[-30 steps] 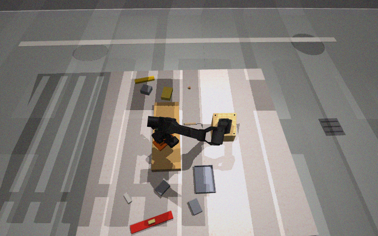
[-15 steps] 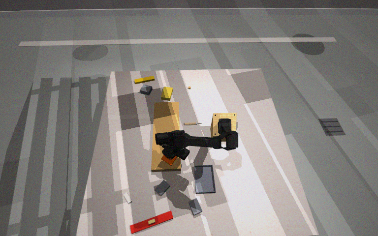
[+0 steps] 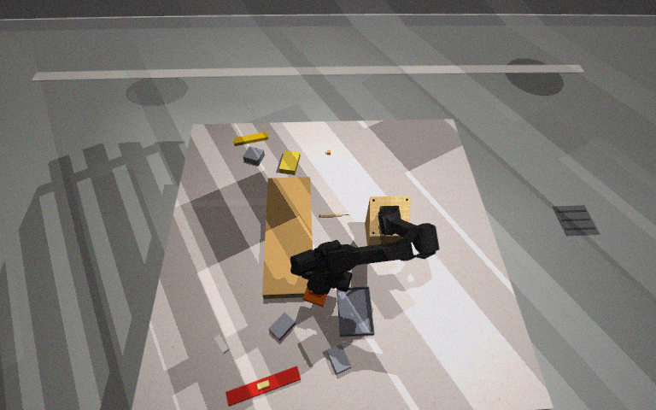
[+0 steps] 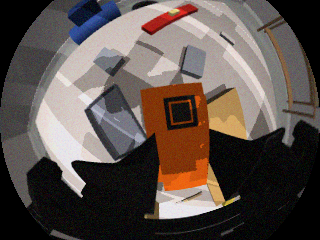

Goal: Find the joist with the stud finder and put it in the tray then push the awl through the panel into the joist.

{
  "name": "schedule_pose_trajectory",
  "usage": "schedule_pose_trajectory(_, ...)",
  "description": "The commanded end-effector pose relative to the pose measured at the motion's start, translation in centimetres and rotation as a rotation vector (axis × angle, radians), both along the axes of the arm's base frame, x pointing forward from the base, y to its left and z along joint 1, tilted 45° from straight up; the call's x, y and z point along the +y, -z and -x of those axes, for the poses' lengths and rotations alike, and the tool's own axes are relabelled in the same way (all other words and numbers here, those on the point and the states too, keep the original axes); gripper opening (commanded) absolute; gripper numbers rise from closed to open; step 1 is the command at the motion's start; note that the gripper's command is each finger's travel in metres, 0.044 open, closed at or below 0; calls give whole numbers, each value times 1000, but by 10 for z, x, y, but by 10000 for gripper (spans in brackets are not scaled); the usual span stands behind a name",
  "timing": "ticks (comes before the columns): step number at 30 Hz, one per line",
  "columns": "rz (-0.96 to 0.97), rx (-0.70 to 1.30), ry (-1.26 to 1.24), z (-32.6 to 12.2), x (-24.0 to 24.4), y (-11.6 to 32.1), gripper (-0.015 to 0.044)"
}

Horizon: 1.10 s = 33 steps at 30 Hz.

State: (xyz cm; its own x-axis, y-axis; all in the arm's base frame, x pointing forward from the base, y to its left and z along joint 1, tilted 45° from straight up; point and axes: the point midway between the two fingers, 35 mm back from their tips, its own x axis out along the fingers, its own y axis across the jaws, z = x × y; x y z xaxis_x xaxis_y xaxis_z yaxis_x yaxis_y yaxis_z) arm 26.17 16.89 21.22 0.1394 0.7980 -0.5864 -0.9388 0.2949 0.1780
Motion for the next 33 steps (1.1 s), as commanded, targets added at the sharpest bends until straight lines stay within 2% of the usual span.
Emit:
schedule_pose_trajectory(1,-24,-49,-51,23,10,-12,0)
schedule_pose_trajectory(20,-114,-224,-288,121,36,-34,0)
schedule_pose_trajectory(33,-113,-229,-299,121,44,-26,0)
